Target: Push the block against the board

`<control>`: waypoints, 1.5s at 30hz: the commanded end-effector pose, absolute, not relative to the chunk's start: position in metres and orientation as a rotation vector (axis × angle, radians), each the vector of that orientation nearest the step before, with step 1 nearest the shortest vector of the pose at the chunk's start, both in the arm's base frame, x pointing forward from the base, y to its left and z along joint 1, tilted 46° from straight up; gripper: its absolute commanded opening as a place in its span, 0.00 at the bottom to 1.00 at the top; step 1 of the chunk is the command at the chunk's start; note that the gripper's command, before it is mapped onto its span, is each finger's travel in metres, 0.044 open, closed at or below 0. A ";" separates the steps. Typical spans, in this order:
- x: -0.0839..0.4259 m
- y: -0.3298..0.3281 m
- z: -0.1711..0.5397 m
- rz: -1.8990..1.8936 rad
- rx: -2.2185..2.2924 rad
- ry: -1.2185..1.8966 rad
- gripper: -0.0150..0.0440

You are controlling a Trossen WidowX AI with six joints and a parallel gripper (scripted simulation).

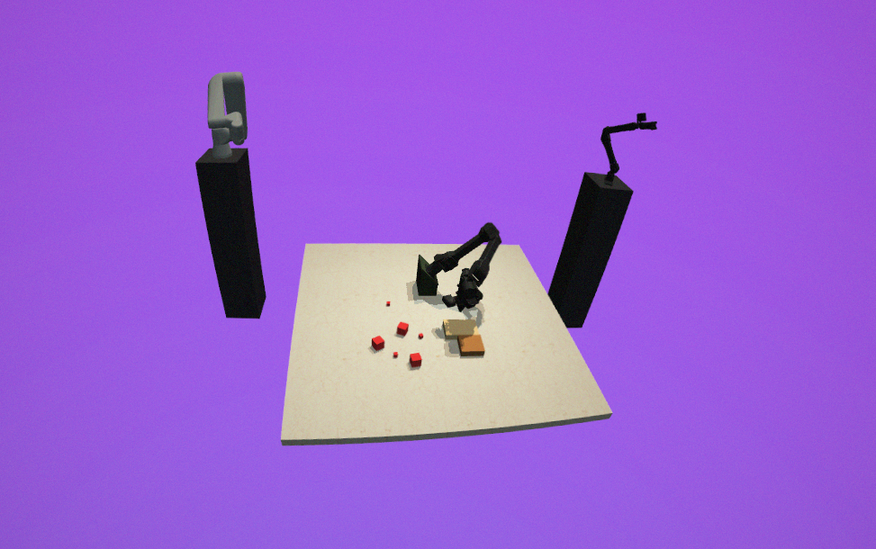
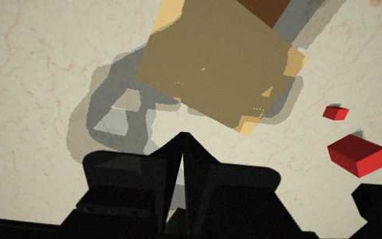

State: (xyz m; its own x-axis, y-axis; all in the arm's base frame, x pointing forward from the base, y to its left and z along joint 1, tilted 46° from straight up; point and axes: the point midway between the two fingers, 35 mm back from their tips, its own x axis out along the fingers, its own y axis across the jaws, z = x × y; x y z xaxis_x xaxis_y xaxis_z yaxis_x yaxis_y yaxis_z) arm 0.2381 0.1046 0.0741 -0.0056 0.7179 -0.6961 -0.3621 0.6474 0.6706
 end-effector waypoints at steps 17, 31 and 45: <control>0.299 0.057 0.029 1.259 -0.203 0.951 0.25; 0.319 0.030 -0.001 1.413 -0.452 0.733 0.25; 0.319 0.070 -0.038 1.414 -0.450 0.731 0.25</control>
